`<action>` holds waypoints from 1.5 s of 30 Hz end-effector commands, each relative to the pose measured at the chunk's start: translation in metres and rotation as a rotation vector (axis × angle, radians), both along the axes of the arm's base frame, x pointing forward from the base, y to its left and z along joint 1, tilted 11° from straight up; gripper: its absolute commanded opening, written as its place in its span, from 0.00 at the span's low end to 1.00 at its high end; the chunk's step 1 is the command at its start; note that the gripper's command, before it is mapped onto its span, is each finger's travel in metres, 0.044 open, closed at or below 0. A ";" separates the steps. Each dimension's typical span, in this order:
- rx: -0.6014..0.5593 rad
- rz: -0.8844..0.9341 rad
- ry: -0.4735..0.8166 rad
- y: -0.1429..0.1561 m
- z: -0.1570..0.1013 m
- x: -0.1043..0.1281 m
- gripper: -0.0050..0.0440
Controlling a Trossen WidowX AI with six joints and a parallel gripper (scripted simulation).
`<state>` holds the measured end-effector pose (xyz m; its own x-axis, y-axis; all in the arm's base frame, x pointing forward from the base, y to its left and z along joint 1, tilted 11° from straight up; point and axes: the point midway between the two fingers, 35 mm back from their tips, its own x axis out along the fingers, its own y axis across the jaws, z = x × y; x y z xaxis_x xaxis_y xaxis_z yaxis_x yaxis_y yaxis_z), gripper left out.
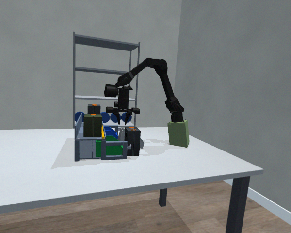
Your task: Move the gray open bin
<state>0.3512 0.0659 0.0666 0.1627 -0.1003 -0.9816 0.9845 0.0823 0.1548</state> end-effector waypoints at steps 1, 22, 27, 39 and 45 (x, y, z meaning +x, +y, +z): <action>0.010 0.003 -0.023 0.001 0.006 0.003 0.41; 0.010 0.003 -0.023 0.000 -0.002 0.005 0.41; 0.010 0.003 -0.023 -0.001 -0.011 0.007 0.41; 0.010 0.003 -0.023 -0.001 -0.011 0.007 0.41; 0.009 0.003 -0.023 -0.001 -0.019 0.008 0.41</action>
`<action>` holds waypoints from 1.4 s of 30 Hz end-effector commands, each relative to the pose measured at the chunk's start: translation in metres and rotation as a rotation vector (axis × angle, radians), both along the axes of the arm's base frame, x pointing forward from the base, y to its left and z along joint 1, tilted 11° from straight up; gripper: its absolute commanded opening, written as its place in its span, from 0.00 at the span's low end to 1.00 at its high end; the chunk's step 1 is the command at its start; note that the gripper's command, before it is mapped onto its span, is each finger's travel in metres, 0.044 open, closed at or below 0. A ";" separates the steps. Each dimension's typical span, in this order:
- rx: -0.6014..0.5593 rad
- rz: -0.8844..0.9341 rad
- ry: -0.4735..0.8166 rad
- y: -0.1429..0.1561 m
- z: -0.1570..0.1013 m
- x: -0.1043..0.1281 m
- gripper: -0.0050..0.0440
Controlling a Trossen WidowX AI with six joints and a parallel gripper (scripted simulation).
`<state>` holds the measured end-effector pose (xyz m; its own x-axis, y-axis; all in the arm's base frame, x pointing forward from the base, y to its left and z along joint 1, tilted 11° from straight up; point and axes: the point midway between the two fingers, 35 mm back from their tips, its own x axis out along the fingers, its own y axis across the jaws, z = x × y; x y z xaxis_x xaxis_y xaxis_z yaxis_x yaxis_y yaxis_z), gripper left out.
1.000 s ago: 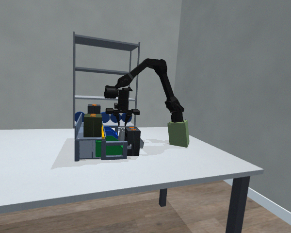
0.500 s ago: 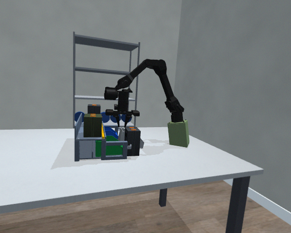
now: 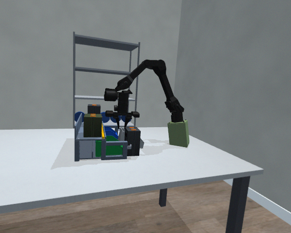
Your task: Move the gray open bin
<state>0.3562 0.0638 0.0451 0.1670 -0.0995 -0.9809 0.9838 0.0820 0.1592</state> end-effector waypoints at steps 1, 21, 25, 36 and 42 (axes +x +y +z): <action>0.008 0.003 -0.018 0.001 0.002 0.003 0.41; 0.008 0.003 -0.018 0.001 -0.006 0.005 0.41; 0.008 0.003 -0.018 0.001 -0.006 0.005 0.41; 0.008 0.003 -0.018 0.001 -0.015 0.007 0.41; 0.008 0.003 -0.018 0.001 -0.015 0.007 0.41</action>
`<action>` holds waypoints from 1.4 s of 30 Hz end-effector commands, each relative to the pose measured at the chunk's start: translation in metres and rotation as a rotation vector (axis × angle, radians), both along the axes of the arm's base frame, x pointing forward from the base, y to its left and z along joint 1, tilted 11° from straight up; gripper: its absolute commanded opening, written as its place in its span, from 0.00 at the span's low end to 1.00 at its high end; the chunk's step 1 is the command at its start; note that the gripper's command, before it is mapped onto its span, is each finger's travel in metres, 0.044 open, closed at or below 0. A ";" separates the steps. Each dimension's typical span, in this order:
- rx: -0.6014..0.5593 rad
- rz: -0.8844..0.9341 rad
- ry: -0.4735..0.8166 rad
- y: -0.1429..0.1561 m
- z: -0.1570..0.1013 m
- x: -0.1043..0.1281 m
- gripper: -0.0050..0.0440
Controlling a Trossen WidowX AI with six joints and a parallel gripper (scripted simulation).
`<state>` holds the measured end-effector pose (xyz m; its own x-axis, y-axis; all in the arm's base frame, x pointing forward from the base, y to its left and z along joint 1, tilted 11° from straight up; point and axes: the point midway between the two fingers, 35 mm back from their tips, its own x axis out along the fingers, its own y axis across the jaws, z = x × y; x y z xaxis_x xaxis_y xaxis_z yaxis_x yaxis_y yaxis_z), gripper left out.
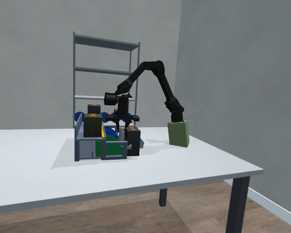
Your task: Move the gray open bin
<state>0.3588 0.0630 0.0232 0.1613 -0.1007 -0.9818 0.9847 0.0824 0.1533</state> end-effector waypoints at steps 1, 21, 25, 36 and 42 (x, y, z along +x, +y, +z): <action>0.010 0.003 -0.024 0.001 0.007 0.004 0.41; 0.006 0.000 -0.027 0.001 0.008 0.004 0.10; 0.006 0.000 -0.027 0.001 0.008 0.004 0.10; 0.006 0.000 -0.027 0.001 0.008 0.004 0.10; 0.006 0.000 -0.027 0.001 0.008 0.004 0.10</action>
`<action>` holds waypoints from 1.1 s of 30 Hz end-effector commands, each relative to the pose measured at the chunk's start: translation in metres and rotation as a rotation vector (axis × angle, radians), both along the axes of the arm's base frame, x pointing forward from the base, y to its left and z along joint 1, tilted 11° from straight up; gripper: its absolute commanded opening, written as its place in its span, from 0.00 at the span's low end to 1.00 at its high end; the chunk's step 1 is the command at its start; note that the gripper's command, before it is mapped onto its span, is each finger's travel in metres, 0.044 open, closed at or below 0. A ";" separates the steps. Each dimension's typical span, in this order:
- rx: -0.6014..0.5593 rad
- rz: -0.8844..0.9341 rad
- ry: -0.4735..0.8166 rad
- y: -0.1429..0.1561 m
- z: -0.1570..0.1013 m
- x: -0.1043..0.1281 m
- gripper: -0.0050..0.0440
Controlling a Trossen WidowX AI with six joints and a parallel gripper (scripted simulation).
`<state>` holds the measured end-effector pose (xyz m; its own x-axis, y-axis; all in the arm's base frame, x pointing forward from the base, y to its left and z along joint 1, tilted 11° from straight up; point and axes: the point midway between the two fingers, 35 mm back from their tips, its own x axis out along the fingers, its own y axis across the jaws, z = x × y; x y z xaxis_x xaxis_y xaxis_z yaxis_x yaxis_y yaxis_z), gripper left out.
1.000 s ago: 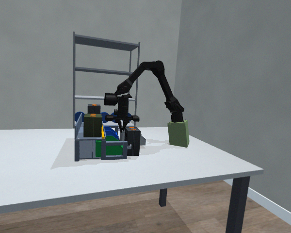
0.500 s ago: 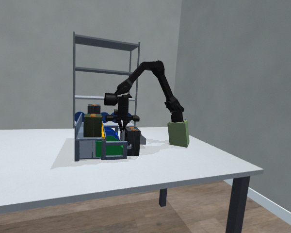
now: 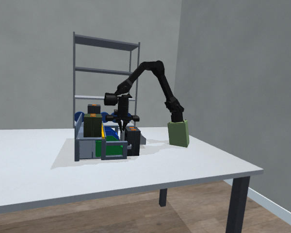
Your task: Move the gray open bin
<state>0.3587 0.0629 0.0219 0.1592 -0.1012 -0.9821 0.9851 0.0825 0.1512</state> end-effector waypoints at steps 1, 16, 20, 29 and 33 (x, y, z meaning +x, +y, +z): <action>0.007 0.000 -0.029 0.001 0.009 0.004 0.10; 0.007 0.000 -0.029 0.001 0.009 0.004 0.10; 0.007 0.000 -0.029 0.001 0.009 0.004 0.10; 0.007 0.000 -0.029 0.001 0.009 0.004 0.10; 0.010 0.003 -0.028 0.002 0.015 0.003 0.10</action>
<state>0.3582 0.0628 0.0219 0.1566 -0.1018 -0.9824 0.9855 0.0826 0.1485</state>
